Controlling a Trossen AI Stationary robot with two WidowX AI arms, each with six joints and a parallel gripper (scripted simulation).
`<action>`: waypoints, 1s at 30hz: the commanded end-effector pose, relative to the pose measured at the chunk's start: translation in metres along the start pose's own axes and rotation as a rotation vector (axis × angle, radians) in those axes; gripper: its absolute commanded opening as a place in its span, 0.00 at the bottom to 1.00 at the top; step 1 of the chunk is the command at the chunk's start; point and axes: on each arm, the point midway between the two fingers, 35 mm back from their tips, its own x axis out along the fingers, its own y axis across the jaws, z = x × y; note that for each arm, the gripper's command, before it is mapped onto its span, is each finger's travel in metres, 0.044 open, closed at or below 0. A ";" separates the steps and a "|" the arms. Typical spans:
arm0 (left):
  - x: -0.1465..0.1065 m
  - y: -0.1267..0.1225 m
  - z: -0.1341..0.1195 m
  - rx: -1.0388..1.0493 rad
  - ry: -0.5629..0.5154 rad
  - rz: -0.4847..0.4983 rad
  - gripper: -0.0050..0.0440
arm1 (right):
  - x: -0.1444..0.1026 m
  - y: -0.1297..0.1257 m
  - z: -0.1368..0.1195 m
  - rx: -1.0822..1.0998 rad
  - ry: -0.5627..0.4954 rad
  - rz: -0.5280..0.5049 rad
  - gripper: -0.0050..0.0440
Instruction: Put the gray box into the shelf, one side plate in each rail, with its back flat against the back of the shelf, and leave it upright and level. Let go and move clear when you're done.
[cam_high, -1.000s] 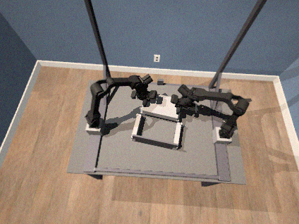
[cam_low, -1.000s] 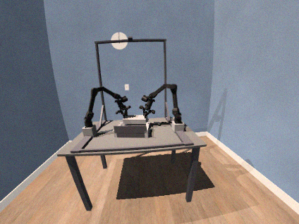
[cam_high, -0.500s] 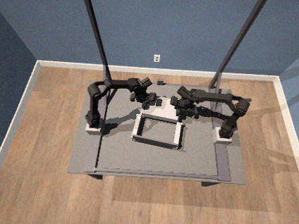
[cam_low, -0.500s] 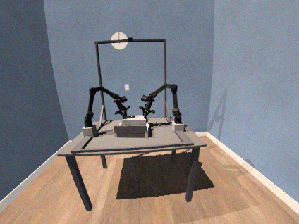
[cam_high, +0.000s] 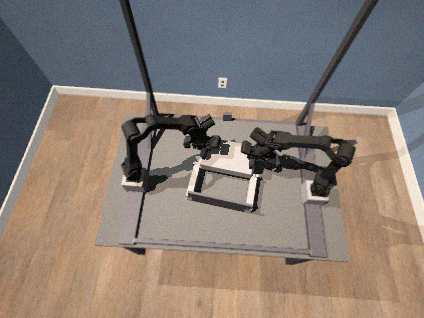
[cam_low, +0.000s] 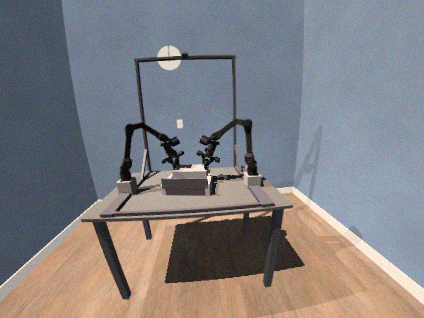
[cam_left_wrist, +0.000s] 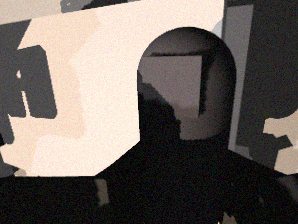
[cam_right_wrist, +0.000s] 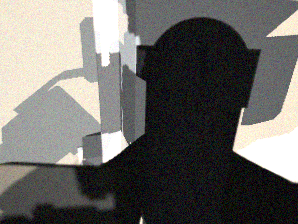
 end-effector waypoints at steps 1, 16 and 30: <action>-0.022 0.012 -0.004 -0.003 -0.025 0.067 0.31 | -0.024 -0.010 0.000 0.017 -0.052 -0.049 0.31; -0.021 0.012 -0.029 -0.002 -0.023 0.067 0.31 | -0.022 -0.010 -0.023 0.018 -0.025 -0.050 0.31; -0.019 0.012 -0.061 0.015 -0.012 0.053 0.31 | -0.019 -0.009 -0.055 0.017 -0.022 -0.050 0.31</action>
